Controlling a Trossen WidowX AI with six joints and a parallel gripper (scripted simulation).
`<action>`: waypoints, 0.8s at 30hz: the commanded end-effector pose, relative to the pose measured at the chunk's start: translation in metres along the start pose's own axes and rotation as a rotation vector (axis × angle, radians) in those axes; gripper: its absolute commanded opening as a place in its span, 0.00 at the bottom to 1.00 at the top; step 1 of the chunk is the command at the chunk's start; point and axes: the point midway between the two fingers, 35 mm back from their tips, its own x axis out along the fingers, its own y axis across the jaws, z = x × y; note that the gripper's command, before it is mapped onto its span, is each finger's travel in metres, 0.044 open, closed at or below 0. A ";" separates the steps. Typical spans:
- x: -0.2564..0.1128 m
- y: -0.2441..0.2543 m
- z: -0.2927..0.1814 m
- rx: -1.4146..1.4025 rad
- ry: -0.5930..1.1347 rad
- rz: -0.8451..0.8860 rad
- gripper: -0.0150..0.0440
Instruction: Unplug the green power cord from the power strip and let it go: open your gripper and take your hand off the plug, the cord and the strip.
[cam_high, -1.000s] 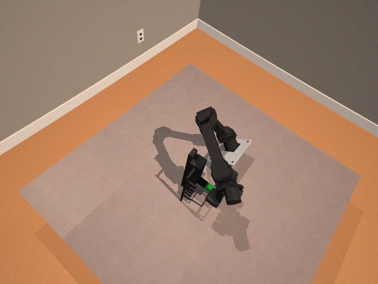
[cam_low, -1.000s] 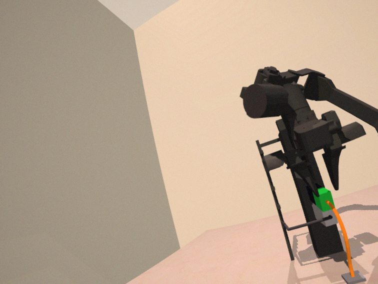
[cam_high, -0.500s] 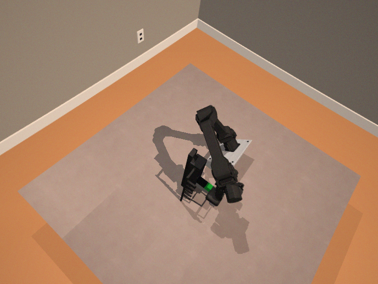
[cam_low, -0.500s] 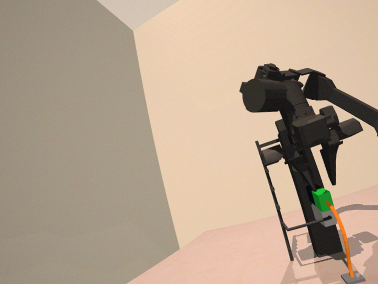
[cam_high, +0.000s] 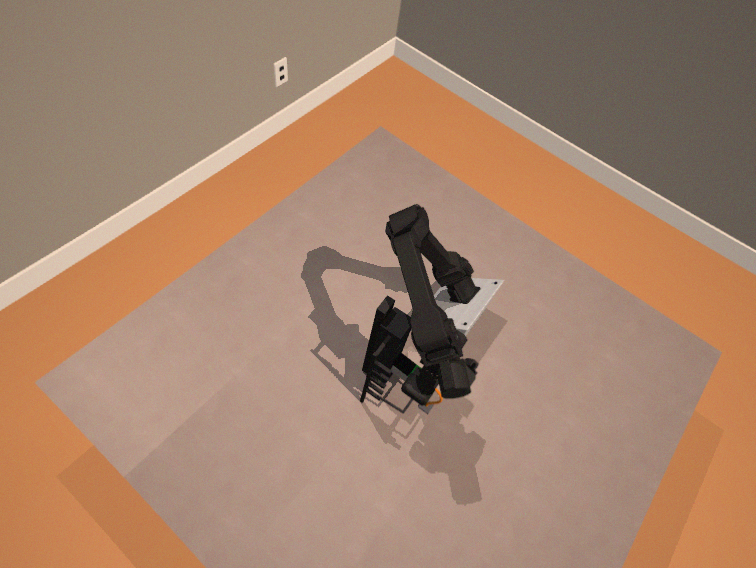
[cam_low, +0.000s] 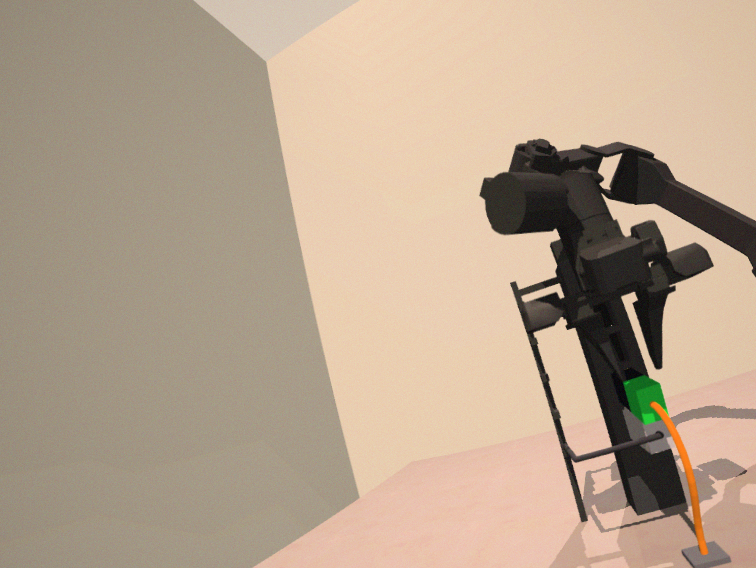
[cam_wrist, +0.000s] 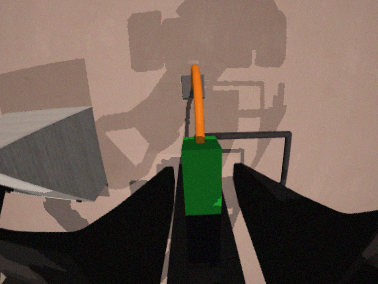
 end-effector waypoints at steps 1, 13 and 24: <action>0.000 0.001 -0.007 -0.007 0.006 -0.003 0.53; 0.010 0.001 -0.009 -0.007 0.007 -0.003 0.53; 0.010 0.001 -0.009 0.000 0.002 0.002 0.30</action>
